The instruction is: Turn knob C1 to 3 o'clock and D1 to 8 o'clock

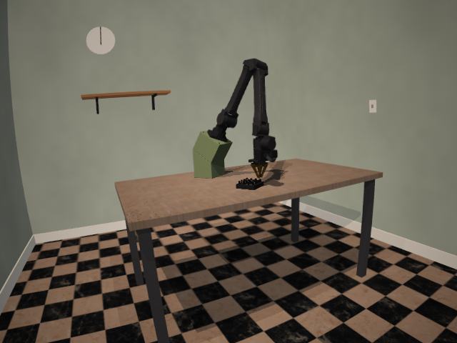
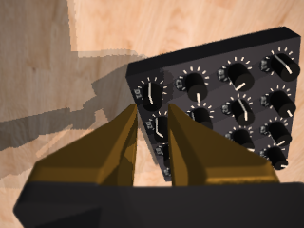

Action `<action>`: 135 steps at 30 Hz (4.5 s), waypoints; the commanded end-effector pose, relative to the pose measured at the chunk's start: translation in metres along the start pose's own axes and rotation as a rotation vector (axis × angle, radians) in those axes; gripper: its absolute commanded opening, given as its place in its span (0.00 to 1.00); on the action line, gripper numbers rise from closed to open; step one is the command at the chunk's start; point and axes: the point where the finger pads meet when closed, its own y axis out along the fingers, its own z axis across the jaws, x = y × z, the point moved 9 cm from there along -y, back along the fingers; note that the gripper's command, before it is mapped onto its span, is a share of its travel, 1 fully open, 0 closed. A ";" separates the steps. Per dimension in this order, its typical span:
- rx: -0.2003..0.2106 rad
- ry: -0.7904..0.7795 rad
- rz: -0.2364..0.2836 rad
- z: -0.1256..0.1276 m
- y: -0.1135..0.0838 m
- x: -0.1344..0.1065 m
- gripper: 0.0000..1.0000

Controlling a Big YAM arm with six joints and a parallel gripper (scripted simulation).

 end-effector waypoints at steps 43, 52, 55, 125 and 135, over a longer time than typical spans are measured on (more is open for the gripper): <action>-0.003 -0.011 -0.038 0.003 -0.002 0.014 0.18; -0.002 -0.009 -0.029 0.005 -0.003 0.004 0.18; -0.003 -0.012 -0.040 0.005 -0.004 0.009 0.18; -0.003 -0.013 -0.043 0.005 -0.006 0.008 0.18; -0.003 -0.013 -0.043 0.005 -0.006 0.008 0.18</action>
